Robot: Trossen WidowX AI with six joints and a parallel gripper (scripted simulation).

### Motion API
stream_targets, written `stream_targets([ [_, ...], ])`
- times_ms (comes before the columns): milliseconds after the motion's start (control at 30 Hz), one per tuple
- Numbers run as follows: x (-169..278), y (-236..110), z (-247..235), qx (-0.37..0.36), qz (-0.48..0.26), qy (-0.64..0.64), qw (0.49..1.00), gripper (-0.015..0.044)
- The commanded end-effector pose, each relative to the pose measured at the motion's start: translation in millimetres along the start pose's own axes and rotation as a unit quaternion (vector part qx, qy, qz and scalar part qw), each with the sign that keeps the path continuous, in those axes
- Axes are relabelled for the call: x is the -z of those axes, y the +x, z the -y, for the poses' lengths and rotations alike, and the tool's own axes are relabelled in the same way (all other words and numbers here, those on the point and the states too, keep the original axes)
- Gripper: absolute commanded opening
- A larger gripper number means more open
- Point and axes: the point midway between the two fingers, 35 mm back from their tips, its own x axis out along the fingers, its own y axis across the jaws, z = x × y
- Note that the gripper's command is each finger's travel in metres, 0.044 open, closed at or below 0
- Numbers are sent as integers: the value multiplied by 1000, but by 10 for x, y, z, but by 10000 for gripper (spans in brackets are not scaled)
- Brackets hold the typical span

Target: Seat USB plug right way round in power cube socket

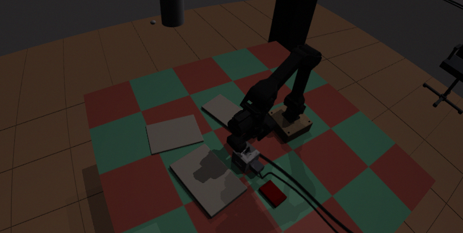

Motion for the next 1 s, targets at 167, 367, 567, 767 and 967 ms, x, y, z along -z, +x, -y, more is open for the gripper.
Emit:
stream_targets([
  [167, -6, 93, 4, 1, 1, 2, 1000, 440],
  [367, -6, 147, 5, 1, 1, 2, 1000, 440],
  [567, -3, 132, 3, 1, 0, 0, 1000, 335],
  [767, -3, 132, 3, 1, 0, 0, 1000, 177],
  [967, -3, 132, 3, 1, 0, 0, 1000, 20],
])
